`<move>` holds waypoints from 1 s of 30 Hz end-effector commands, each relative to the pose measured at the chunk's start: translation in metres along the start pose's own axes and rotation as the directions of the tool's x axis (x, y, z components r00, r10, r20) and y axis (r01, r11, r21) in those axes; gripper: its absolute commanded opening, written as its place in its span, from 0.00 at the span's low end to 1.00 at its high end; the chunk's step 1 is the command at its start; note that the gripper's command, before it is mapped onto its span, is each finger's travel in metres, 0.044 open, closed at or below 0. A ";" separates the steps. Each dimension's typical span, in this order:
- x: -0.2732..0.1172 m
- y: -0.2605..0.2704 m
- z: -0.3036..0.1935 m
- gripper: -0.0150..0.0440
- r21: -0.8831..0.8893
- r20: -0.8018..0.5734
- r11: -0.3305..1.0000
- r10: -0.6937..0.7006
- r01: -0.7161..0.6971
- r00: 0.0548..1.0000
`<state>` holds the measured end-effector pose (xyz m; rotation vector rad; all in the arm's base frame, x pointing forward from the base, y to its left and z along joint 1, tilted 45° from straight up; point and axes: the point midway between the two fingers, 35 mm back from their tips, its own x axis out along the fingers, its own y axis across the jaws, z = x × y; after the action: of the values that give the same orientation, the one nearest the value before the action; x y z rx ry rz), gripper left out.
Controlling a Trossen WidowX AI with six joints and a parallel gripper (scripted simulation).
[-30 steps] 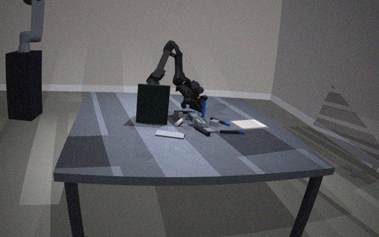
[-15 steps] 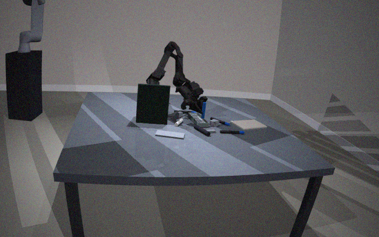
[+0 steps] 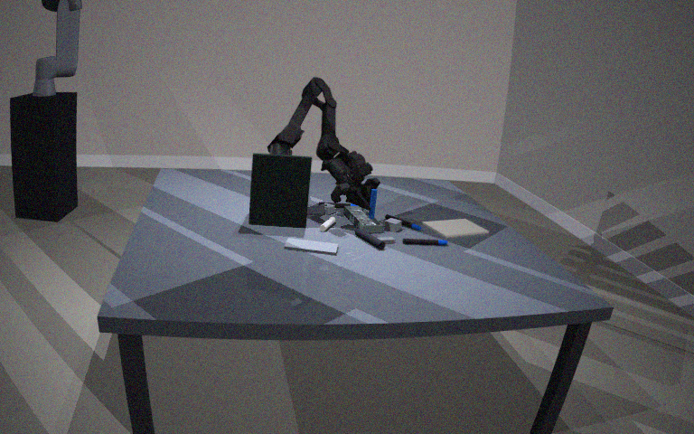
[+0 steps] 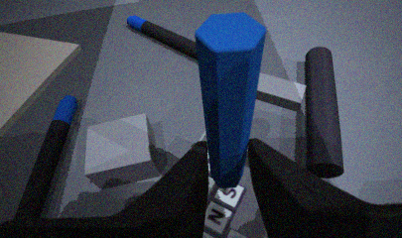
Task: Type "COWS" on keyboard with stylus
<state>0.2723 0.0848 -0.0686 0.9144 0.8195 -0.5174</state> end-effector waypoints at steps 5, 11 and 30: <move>0.000 -0.001 0.000 0.39 0.000 0.000 1.000 -0.005 0.005 1.000; -0.002 -0.001 0.005 0.39 0.000 0.000 1.000 -0.005 0.005 1.000; -0.016 0.000 0.031 0.39 0.006 0.007 1.000 -0.004 0.004 1.000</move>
<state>0.2748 0.0595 -0.0451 0.9146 0.8155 -0.5251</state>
